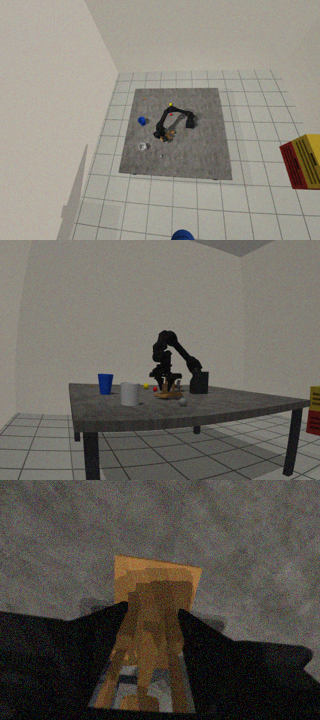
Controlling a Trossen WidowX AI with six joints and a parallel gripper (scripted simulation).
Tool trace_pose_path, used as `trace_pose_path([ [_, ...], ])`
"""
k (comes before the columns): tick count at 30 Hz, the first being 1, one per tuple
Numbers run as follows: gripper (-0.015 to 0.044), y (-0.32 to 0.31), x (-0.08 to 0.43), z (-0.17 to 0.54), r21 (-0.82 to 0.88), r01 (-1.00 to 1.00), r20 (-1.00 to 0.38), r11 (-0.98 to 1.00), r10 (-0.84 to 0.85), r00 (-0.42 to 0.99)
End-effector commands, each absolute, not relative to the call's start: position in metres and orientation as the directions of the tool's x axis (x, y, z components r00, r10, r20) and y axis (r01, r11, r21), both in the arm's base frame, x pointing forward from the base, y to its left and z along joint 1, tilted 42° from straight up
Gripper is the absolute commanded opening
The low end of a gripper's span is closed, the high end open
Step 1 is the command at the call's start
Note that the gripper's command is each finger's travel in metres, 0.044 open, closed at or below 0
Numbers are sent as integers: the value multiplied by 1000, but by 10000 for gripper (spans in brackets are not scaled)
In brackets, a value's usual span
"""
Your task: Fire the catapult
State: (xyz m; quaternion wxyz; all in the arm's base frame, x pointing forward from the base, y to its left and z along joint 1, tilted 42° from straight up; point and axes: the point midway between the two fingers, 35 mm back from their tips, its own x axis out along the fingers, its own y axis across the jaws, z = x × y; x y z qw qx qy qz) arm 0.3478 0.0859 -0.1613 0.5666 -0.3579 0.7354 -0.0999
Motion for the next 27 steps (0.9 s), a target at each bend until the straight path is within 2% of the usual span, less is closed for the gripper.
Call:
trace_pose_path([
  [1,0,84,347,-166,-554,-423,-760,717,-643,-94],
  [12,0,79,346,-170,-553,-415,-761,723,-641,-102],
  [27,394,81,347,-168,-553,-415,-761,723,-641,-102],
])
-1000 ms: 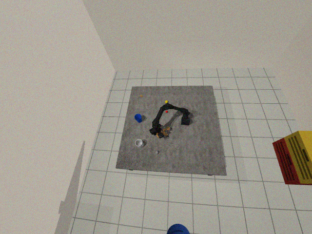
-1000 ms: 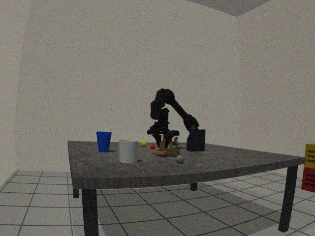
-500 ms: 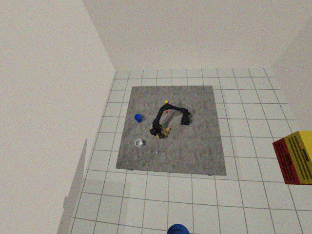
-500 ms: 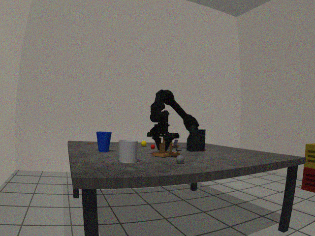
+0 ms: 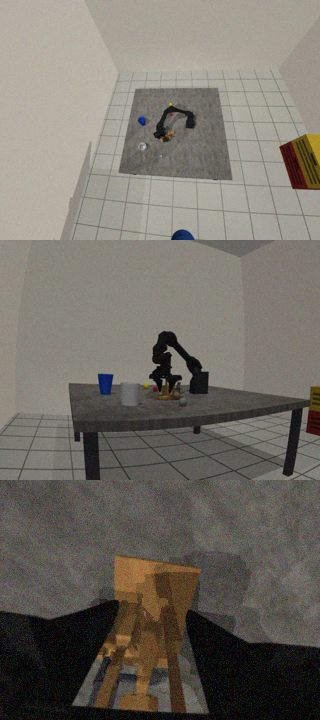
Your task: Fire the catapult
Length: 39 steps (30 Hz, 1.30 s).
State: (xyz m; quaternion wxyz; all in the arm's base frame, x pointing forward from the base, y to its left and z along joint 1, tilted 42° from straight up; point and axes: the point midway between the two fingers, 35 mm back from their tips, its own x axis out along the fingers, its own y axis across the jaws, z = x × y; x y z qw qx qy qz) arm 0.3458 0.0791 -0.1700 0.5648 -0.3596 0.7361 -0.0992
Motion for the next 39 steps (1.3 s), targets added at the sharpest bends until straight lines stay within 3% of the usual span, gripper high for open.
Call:
trace_pose_path([
  [1,420,86,348,-162,-552,-415,-761,723,-640,-102],
  [7,440,143,355,-96,-548,-418,-763,724,-638,-104],
  [15,440,137,354,-108,-549,-429,-760,717,-642,-100],
  [23,440,179,361,-57,-547,-425,-769,721,-633,-84],
  [29,300,97,377,-34,-542,-366,-785,757,-611,-102],
  [39,300,-48,352,42,-578,-174,-798,797,-596,-83],
])
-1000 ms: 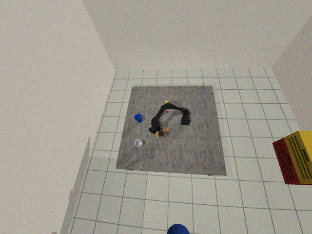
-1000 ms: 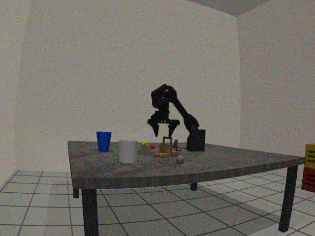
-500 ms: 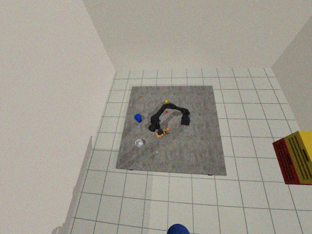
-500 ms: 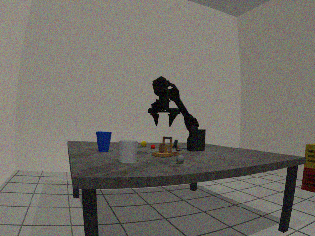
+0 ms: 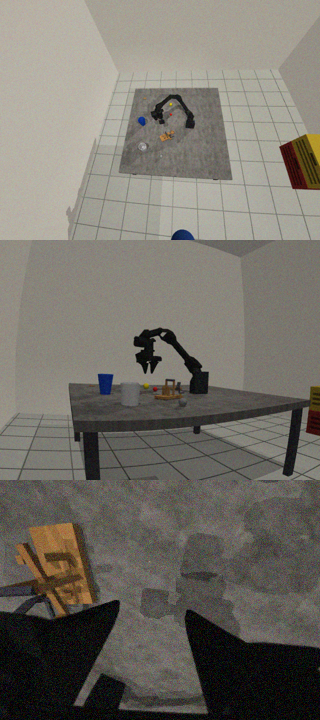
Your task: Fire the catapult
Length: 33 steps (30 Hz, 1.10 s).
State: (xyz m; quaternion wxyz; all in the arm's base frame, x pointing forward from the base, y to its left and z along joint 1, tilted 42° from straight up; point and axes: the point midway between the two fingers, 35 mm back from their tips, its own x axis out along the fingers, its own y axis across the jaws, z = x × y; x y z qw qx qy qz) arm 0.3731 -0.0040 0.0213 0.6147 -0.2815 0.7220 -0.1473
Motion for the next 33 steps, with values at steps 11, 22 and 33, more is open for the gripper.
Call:
trace_pose_path([
  [11,300,-159,248,82,-668,65,-744,742,-661,-103],
  [22,300,-165,242,74,-668,64,-743,741,-661,-103],
  [33,300,-175,241,63,-668,64,-743,741,-661,-104],
])
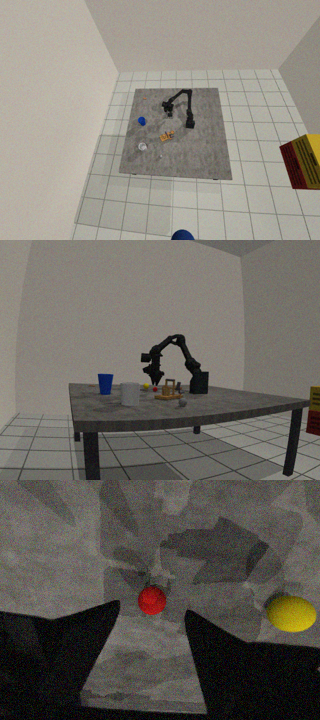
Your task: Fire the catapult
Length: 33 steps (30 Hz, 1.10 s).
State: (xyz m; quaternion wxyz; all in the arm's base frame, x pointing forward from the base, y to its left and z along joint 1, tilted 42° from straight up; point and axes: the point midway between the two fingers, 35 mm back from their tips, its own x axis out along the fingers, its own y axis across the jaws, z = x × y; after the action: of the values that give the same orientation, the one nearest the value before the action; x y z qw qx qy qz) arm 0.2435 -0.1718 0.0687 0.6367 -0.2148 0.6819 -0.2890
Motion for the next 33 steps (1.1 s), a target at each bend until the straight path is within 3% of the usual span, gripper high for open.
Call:
trace_pose_path([
  [1,300,-176,241,61,-668,64,-743,741,-661,-104],
  [19,300,-193,237,42,-670,64,-742,740,-663,-104],
  [24,169,-193,237,42,-670,64,-742,740,-663,-104],
  [33,109,-193,237,42,-670,64,-742,740,-663,-104],
])
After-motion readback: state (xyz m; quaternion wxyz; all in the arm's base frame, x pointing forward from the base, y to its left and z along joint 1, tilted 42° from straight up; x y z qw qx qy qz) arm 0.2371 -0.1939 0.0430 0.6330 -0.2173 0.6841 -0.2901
